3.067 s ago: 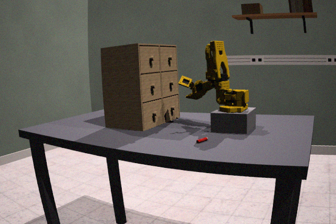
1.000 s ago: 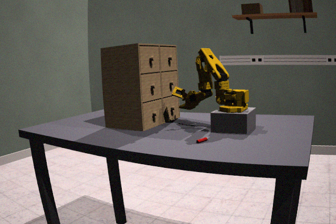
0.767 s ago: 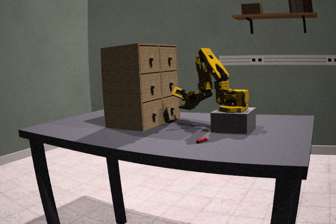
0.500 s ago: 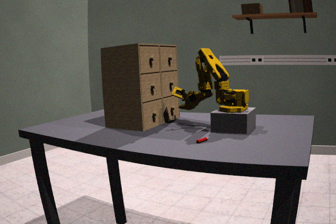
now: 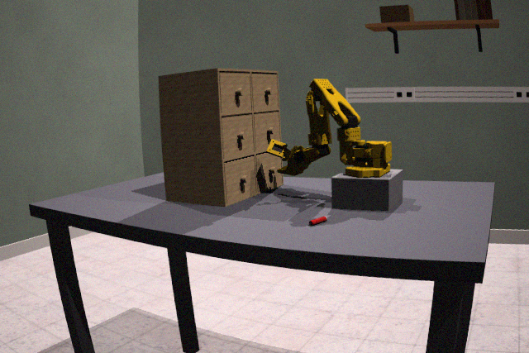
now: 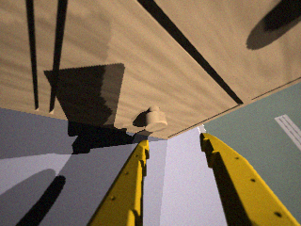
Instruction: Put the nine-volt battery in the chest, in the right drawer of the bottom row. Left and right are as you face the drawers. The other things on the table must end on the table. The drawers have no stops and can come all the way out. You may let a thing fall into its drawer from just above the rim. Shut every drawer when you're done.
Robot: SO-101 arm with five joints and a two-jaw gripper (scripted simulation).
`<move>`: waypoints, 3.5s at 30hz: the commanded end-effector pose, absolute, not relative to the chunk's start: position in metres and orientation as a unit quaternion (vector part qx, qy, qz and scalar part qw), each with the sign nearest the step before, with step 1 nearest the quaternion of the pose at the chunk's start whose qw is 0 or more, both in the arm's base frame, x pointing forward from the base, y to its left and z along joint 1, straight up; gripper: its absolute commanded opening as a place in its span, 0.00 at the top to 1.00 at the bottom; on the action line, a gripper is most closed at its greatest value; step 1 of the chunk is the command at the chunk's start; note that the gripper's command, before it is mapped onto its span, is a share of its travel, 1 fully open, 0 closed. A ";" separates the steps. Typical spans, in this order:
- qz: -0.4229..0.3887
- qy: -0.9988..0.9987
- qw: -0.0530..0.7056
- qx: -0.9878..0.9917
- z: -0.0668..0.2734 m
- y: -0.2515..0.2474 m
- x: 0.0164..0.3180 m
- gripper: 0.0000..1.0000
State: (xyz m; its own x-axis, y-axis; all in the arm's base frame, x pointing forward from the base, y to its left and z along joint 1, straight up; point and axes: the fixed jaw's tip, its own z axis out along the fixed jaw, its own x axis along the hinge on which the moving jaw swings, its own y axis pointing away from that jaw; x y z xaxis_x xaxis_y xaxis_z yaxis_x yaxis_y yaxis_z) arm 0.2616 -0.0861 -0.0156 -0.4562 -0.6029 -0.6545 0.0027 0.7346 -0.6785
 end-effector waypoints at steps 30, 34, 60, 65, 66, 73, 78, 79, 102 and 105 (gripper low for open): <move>-0.305 0.793 0.486 -0.205 -0.029 -0.084 0.283 0.79; -0.305 0.793 0.486 -0.205 -0.029 -0.084 0.283 0.79; -0.303 0.792 0.488 -0.209 -0.034 -0.081 0.283 0.79; -0.303 0.791 0.488 -0.210 -0.034 -0.081 0.283 0.79; -0.303 0.791 0.488 -0.210 -0.034 -0.081 0.283 0.79; -0.303 0.791 0.488 -0.210 -0.034 -0.081 0.283 0.79; -0.303 0.791 0.488 -0.210 -0.034 -0.081 0.283 0.79; -0.303 0.791 0.488 -0.210 -0.033 -0.081 0.283 0.79; -0.303 0.791 0.488 -0.210 -0.031 -0.081 0.283 0.79; -0.303 0.791 0.488 -0.210 -0.031 -0.081 0.283 0.79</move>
